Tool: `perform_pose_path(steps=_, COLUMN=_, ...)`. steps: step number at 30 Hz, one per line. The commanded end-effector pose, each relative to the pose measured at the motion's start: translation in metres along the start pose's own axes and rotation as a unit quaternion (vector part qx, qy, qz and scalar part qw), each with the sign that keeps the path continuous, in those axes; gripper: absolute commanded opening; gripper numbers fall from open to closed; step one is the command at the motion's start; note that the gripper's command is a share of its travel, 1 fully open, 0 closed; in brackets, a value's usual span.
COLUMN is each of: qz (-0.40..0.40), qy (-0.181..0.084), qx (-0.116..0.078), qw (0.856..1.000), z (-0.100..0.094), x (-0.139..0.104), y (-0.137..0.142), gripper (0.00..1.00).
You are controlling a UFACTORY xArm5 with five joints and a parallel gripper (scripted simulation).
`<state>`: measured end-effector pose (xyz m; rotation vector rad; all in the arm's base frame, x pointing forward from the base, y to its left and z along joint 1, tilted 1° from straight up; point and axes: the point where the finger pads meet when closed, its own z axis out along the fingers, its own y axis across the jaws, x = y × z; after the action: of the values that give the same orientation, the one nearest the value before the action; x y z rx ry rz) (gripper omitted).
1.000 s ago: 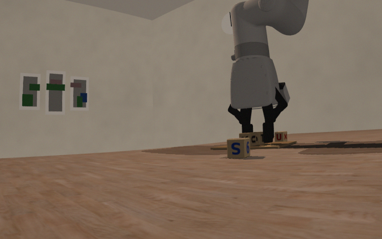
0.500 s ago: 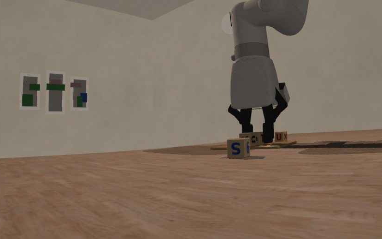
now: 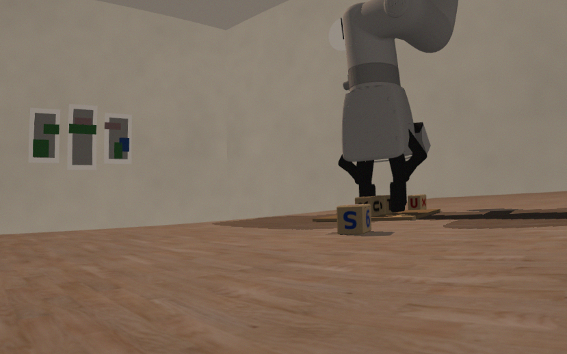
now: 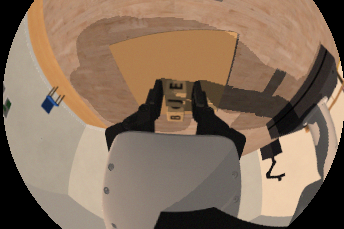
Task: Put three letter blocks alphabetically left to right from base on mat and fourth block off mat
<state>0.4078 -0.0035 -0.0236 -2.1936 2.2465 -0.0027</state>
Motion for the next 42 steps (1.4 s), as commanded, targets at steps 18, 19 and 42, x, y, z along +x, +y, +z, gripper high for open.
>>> perform_pose_path(steps=18, qz=0.0, qy=0.0, qx=0.002, qw=1.0, z=-0.001, x=0.0, y=-0.0013, gripper=0.42)
perform_pose_path(steps=19, qz=0.0, qy=0.0, qx=0.002, qw=1.0, z=-0.001, x=0.0, y=-0.0013, gripper=0.42)
perform_pose_path(steps=42, qz=0.0, qy=0.0, qx=0.002, qw=1.0, z=-0.001, x=0.0, y=-0.0013, gripper=0.21)
